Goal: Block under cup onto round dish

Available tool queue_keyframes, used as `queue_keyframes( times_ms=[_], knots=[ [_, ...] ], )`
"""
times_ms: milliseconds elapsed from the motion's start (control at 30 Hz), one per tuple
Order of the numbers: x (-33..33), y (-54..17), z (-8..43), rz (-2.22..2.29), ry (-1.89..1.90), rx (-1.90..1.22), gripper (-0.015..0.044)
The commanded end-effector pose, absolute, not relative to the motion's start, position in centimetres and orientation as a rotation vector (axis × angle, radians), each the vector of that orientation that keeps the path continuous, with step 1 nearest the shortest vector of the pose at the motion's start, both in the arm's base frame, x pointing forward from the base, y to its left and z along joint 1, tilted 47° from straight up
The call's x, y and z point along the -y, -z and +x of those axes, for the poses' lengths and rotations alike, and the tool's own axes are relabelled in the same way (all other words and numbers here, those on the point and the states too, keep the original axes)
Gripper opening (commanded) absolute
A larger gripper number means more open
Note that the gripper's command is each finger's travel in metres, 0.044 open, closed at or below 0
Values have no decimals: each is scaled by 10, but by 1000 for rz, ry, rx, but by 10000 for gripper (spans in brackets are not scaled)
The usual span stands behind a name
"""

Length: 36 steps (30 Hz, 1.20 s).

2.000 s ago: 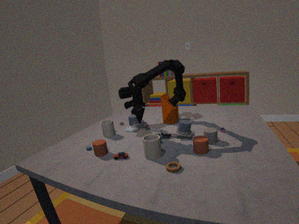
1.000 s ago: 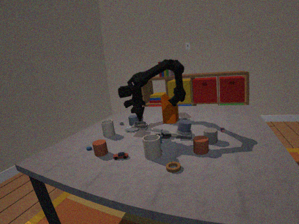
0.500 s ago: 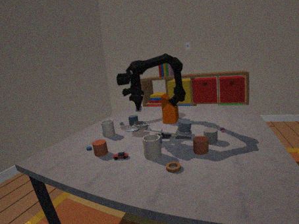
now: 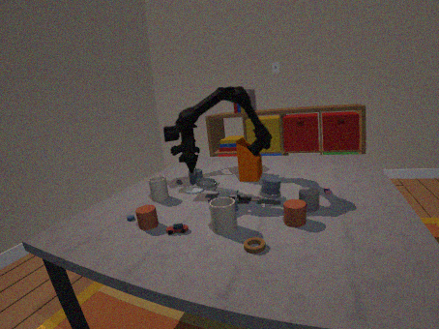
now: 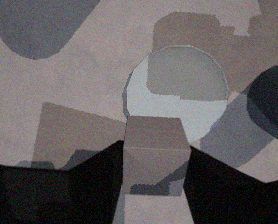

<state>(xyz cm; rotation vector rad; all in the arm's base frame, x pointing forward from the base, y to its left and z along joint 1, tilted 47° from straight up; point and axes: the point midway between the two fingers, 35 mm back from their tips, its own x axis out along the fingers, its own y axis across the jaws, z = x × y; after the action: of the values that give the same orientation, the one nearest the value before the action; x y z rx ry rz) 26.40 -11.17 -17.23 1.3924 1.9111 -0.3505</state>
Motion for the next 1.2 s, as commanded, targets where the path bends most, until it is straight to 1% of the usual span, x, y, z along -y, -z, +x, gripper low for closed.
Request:
queue_keyframes(
  times_ms=[0,200,433,1067,1167],
  knots=[
    [114,199,239,1389,349,-1909,0],
    [111,203,237,1390,349,-1909,0],
    [85,228,232,1390,347,-1909,0],
    [69,243,229,1391,346,-1910,0],
    [72,240,228,1387,347,-1916,79]
  ],
)
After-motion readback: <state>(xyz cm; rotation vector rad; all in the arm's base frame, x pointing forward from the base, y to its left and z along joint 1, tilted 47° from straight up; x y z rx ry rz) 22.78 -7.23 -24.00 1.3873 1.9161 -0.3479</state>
